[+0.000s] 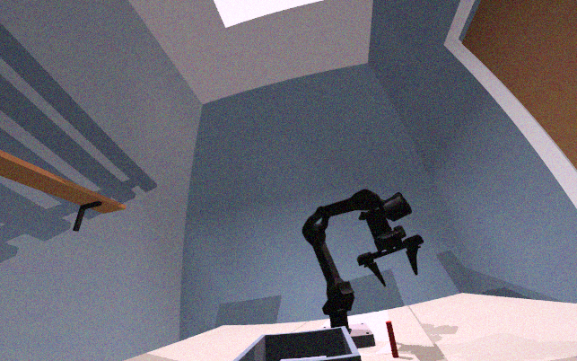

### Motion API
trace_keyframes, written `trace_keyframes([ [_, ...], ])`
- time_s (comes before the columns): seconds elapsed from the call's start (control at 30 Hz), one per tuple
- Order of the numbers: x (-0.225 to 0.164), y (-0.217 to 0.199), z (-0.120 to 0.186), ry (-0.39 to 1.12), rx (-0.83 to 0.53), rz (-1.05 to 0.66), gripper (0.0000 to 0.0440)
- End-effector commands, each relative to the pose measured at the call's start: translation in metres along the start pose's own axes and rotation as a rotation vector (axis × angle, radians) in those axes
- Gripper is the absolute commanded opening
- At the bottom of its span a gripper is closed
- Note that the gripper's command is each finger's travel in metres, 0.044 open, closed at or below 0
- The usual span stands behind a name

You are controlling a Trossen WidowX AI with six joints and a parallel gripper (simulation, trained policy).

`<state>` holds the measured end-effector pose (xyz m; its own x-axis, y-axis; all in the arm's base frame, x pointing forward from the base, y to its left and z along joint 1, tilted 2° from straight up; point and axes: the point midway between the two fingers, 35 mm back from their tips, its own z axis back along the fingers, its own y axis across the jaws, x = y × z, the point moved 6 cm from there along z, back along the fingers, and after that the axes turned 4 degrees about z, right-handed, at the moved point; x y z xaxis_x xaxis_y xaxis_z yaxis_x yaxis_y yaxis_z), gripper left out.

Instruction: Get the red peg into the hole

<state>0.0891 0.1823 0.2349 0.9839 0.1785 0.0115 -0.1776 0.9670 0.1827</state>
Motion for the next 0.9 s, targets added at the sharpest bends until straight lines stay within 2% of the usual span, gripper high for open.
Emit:
trace_keyframes([
  [0.0, 0.007, -0.01, -0.012, 0.009, -0.052, -0.124, 0.044],
  [0.47, 0.028, -0.045, -0.063, -0.002, -0.192, -0.56, 0.044],
  [0.87, 0.04, -0.06, -0.114, -0.074, -0.22, -0.708, 0.0439],
])
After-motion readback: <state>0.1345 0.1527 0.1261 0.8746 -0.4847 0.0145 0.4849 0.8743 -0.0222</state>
